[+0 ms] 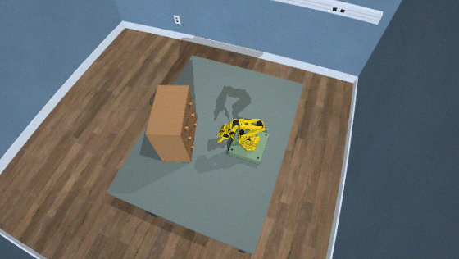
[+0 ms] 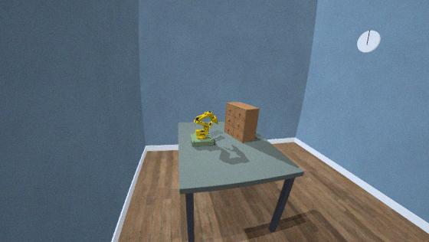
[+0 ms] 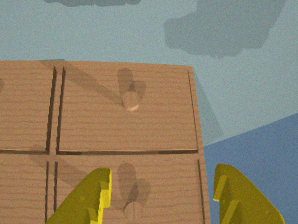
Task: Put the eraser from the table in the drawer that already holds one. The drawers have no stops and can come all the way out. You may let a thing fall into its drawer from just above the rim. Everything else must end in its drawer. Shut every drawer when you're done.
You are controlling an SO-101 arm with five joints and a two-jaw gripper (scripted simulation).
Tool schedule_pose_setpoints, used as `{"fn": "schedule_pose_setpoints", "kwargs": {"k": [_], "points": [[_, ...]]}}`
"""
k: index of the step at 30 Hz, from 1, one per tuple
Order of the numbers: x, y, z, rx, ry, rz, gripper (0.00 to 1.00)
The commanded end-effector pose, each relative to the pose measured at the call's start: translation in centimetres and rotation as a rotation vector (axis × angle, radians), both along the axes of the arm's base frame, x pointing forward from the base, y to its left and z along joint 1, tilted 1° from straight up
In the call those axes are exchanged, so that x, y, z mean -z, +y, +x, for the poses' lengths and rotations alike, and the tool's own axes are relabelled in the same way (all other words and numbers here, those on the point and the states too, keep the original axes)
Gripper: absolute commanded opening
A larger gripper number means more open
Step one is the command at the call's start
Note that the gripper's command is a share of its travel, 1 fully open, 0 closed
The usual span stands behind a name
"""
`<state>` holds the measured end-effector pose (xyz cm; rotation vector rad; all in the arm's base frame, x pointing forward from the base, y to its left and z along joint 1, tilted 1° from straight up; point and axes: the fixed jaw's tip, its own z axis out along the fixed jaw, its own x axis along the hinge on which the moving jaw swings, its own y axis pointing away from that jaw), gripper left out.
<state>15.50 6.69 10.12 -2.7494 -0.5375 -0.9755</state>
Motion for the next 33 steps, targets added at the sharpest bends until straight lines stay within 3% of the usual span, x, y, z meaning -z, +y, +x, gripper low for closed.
{"fn": "schedule_pose_setpoints", "kwargs": {"k": [1, 33], "points": [[-0.31, 0.05, -0.08, 0.064, 0.013, 0.059, 0.21], [-0.01, -0.20, -0.36, 0.608, 0.203, 0.456, 0.21]]}}
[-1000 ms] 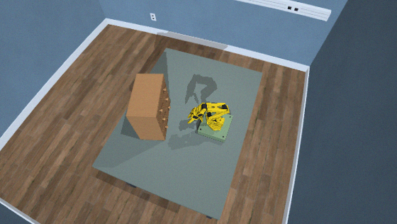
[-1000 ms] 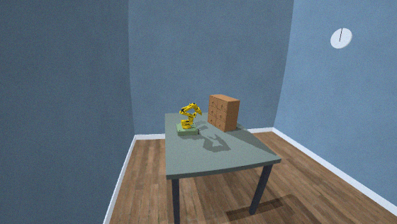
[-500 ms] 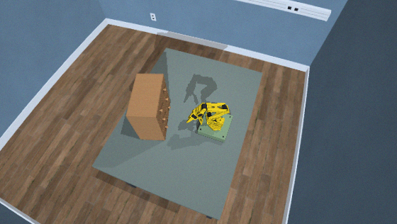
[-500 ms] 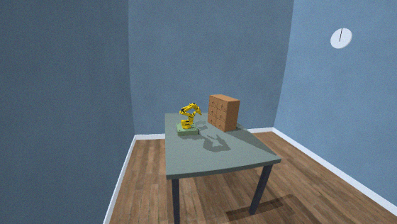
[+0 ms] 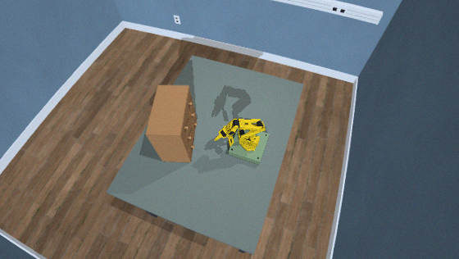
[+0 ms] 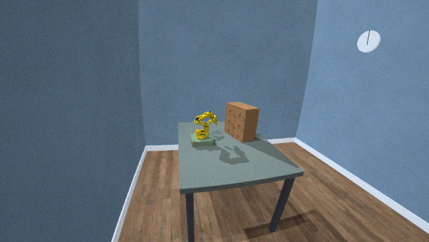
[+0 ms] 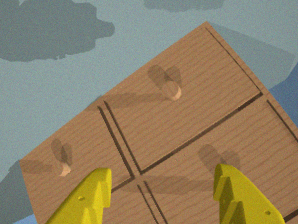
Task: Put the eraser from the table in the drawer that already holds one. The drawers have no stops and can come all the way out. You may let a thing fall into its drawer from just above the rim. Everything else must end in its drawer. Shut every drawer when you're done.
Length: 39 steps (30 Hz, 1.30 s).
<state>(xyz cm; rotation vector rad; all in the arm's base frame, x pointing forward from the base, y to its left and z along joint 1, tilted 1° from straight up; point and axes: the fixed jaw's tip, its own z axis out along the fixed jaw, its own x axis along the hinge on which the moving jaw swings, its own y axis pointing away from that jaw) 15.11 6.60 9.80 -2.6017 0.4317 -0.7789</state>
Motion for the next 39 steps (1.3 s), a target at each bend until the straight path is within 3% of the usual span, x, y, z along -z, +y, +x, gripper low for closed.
{"fn": "schedule_pose_setpoints", "kwargs": {"k": [1, 39], "points": [[-0.32, -0.11, 0.02, 0.078, 0.012, 0.059, 0.21], [-0.20, 0.00, -0.20, 0.738, 0.236, 0.546, 0.21]]}}
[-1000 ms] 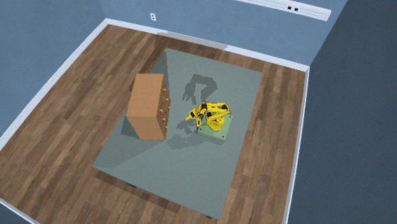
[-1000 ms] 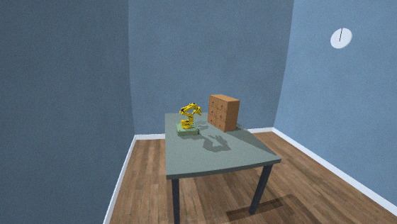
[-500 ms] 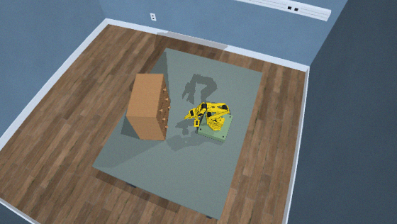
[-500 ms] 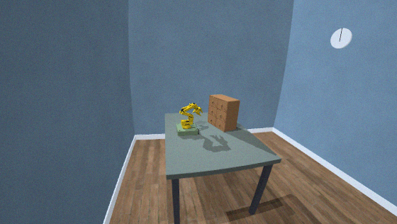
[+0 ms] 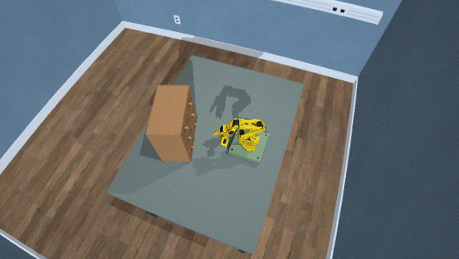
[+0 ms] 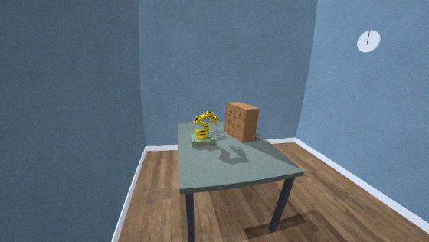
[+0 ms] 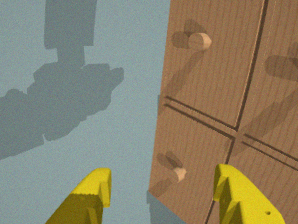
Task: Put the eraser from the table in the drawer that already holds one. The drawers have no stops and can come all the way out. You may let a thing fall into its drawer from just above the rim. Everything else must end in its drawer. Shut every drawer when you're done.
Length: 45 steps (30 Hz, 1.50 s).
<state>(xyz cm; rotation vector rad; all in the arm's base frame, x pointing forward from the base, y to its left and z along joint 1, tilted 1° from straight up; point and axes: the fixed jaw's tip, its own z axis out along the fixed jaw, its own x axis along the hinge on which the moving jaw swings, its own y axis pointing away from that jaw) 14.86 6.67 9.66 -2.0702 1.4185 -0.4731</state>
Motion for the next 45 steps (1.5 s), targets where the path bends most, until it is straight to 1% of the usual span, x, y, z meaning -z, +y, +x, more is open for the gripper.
{"fn": "schedule_pose_setpoints", "kwargs": {"k": [1, 7, 9, 24, 26, 41, 43, 45], "points": [[-0.34, -0.07, 0.05, 0.084, 0.014, 0.064, 0.21], [-0.35, -0.02, 0.05, 0.201, 0.052, 0.150, 0.21], [-0.35, -0.02, 0.05, 0.201, 0.052, 0.150, 0.21], [-0.44, 0.09, 0.12, 0.492, 0.145, 0.367, 0.21], [-0.44, 0.09, 0.12, 0.492, 0.145, 0.367, 0.21], [-0.58, 0.16, 0.27, 0.782, 0.236, 0.586, 0.21], [-0.58, 0.16, 0.27, 0.782, 0.236, 0.586, 0.21], [-0.60, 0.17, 0.30, 0.821, 0.248, 0.615, 0.21]]}}
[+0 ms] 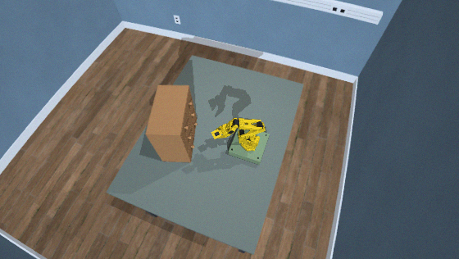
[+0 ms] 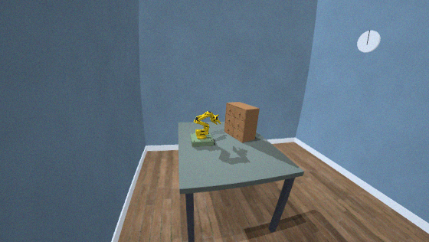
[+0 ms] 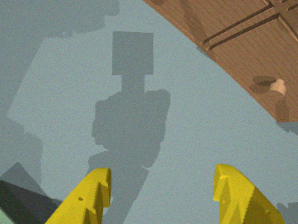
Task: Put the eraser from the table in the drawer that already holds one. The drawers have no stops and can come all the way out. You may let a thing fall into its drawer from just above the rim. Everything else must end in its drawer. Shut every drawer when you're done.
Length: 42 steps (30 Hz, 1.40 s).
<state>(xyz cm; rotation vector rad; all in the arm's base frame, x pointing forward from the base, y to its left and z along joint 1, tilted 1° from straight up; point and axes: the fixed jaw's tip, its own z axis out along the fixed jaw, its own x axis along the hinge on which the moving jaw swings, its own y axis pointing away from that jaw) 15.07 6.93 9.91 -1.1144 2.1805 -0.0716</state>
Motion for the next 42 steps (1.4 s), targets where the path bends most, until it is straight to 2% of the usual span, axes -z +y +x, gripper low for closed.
{"fn": "schedule_pose_setpoints", "kwargs": {"k": [1, 13, 15, 21, 42], "points": [[-0.36, -0.09, 0.10, 0.074, 0.009, 0.056, 0.21], [-0.50, -0.09, 0.29, 0.307, 0.080, 0.231, 0.21], [-0.50, -0.09, 0.29, 0.307, 0.080, 0.231, 0.21], [-0.58, -0.11, 0.39, 0.418, 0.113, 0.315, 0.21], [-0.58, -0.11, 0.39, 0.418, 0.113, 0.315, 0.21]]}}
